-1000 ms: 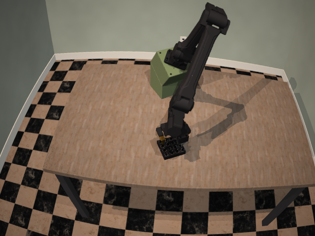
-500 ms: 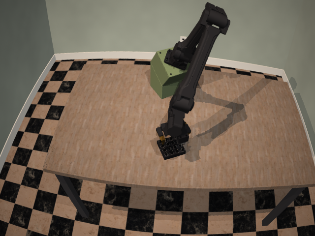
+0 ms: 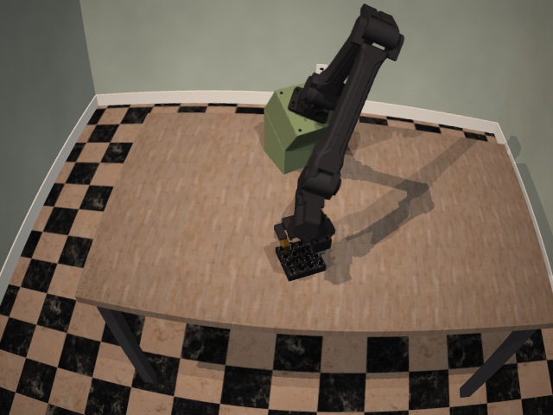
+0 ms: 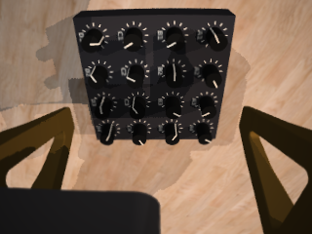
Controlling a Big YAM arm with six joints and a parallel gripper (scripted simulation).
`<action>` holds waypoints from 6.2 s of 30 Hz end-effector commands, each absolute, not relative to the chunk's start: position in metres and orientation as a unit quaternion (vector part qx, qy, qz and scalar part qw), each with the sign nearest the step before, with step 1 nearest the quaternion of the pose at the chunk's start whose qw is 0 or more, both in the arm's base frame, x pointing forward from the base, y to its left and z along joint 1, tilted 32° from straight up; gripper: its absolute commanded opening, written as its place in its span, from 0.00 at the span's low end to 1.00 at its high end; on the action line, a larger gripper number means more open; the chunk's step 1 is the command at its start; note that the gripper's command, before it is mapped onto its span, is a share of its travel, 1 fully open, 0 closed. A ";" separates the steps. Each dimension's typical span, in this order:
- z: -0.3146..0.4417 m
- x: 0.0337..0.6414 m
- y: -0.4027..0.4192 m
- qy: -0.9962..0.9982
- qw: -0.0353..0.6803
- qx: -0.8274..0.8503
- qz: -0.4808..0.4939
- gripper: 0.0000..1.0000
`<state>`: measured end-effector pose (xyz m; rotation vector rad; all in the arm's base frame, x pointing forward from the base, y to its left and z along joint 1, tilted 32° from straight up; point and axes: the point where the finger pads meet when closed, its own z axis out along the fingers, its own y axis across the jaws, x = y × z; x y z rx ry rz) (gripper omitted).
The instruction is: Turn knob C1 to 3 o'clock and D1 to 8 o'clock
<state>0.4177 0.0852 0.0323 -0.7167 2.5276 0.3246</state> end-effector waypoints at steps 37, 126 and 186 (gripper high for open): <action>0.056 0.434 0.083 0.918 0.277 -0.259 0.114 1.00; 0.018 0.387 0.056 0.921 0.268 -0.259 0.113 1.00; 0.018 0.387 0.056 0.921 0.268 -0.259 0.113 1.00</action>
